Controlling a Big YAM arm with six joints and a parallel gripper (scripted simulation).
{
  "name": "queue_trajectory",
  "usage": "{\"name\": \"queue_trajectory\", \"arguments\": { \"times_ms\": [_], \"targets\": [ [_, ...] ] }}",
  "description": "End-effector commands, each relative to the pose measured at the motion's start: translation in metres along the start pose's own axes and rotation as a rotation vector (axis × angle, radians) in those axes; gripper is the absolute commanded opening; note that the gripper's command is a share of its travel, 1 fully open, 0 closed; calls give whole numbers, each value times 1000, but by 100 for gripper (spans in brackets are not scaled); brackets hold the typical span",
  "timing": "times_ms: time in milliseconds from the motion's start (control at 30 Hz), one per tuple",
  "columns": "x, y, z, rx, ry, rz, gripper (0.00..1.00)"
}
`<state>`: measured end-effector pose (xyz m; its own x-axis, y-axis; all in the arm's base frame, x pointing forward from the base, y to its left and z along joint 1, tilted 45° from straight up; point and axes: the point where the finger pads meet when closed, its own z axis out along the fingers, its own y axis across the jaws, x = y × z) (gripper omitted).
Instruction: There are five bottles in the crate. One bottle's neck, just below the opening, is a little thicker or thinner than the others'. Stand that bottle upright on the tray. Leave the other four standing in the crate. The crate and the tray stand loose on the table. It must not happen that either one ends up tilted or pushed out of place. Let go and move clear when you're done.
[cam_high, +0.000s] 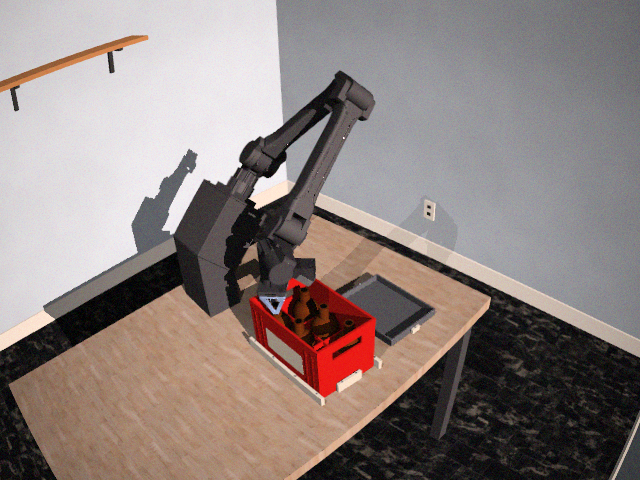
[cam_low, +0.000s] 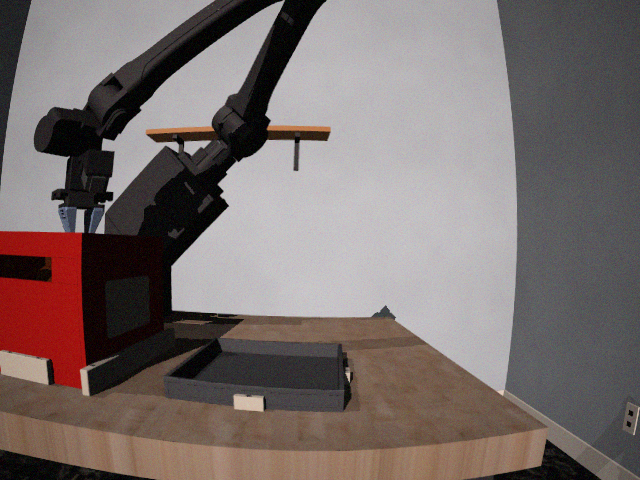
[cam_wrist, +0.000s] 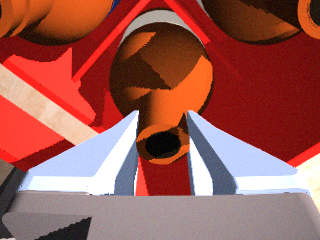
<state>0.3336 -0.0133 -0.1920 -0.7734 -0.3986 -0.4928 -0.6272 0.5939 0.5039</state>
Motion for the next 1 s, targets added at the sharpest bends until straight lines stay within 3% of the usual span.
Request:
{"name": "queue_trajectory", "arguments": {
  "times_ms": [0, 333, 367, 967],
  "targets": [
    [5, 2, 9, -12, 8, 3, 0],
    [5, 2, 9, -12, 8, 3, 0],
    [5, 2, 9, -12, 8, 3, 61],
    [5, 2, 9, -12, 8, 2, 61]
  ]
}}
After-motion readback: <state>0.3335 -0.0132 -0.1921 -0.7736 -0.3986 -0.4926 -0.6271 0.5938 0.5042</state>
